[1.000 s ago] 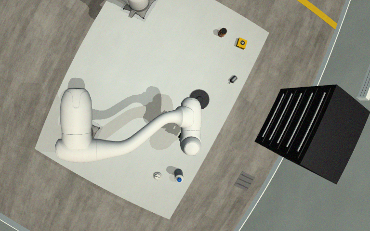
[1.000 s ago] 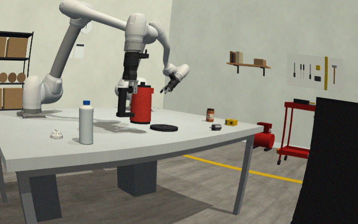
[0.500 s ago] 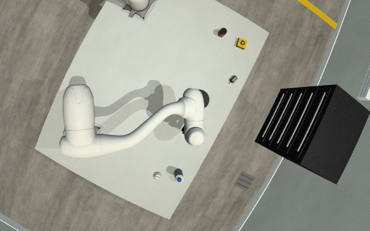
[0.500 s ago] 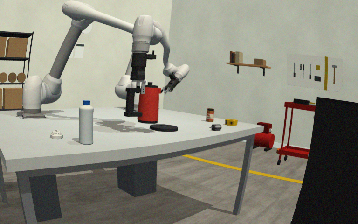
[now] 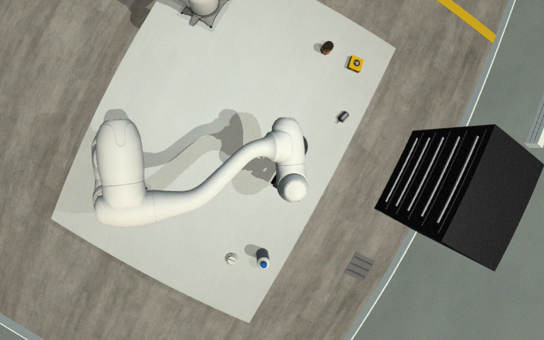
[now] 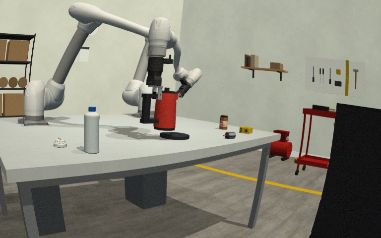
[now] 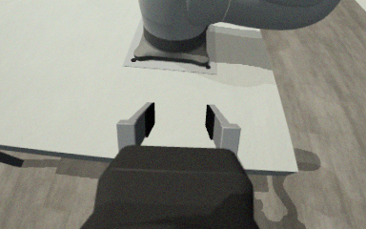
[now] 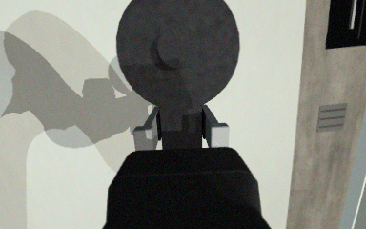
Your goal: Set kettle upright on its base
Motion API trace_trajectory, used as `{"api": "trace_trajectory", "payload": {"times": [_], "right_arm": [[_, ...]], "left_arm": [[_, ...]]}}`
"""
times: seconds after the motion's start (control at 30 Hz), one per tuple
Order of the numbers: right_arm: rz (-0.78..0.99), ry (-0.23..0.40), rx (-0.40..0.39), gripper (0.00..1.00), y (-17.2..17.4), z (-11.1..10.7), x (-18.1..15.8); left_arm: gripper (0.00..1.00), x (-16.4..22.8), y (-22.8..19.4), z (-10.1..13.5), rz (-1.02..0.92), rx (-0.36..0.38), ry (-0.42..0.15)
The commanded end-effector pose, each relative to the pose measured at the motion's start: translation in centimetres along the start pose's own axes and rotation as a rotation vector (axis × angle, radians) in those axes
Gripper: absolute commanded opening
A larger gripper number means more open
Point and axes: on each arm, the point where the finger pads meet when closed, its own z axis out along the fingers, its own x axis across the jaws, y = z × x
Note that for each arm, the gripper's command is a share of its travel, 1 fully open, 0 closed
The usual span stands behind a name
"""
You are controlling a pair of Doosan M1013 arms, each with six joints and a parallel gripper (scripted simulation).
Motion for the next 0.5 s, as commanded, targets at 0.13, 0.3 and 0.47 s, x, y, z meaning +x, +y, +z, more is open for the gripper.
{"api": "trace_trajectory", "payload": {"times": [0.13,0.3,0.47], "right_arm": [[0.000,0.001,0.001,0.00,-1.6,-0.1,-0.2],[0.000,0.001,0.001,0.00,-3.1,-0.1,-0.3],[0.000,0.001,0.001,0.00,-4.4,-0.1,-0.5]], "left_arm": [[1.00,0.0,0.0,0.0,0.000,-0.001,0.000],[1.00,0.0,0.0,0.0,0.000,-0.001,0.000],[1.00,0.0,0.0,0.0,0.000,-0.001,0.000]]}}
